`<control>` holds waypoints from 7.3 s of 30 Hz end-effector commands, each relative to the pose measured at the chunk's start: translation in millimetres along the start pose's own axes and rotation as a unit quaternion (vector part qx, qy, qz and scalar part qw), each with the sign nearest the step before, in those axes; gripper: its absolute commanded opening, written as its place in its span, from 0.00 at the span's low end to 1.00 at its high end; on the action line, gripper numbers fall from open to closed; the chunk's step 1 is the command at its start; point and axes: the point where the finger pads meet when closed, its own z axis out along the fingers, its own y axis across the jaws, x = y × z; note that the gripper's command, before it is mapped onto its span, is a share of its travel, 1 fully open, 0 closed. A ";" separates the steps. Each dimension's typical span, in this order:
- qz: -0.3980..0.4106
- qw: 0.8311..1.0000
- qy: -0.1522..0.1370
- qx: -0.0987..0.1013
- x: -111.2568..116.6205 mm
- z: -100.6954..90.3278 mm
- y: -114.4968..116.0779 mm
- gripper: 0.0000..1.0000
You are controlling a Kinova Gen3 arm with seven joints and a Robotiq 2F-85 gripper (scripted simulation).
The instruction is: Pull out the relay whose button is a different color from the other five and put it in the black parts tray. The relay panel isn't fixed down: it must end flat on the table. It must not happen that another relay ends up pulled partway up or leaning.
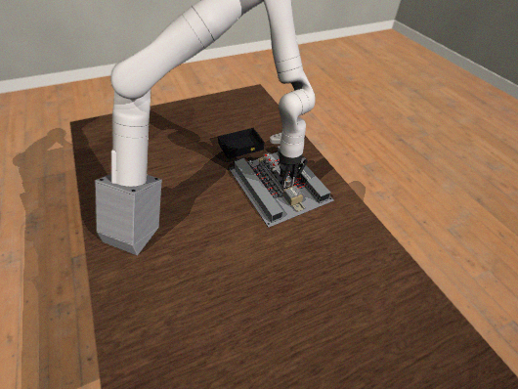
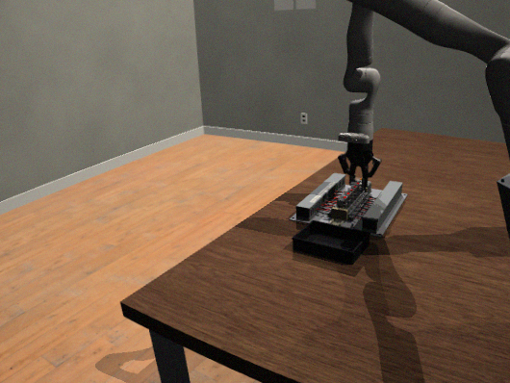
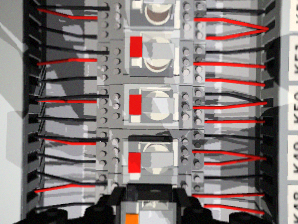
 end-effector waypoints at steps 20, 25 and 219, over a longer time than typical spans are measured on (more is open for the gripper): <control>0.000 1.000 0.000 0.021 -0.3 -0.9 1.8 0.00; 0.000 1.000 0.000 0.022 -0.4 -1.0 1.9 0.00; 0.000 1.000 0.000 0.007 -0.4 -5.4 -0.1 0.00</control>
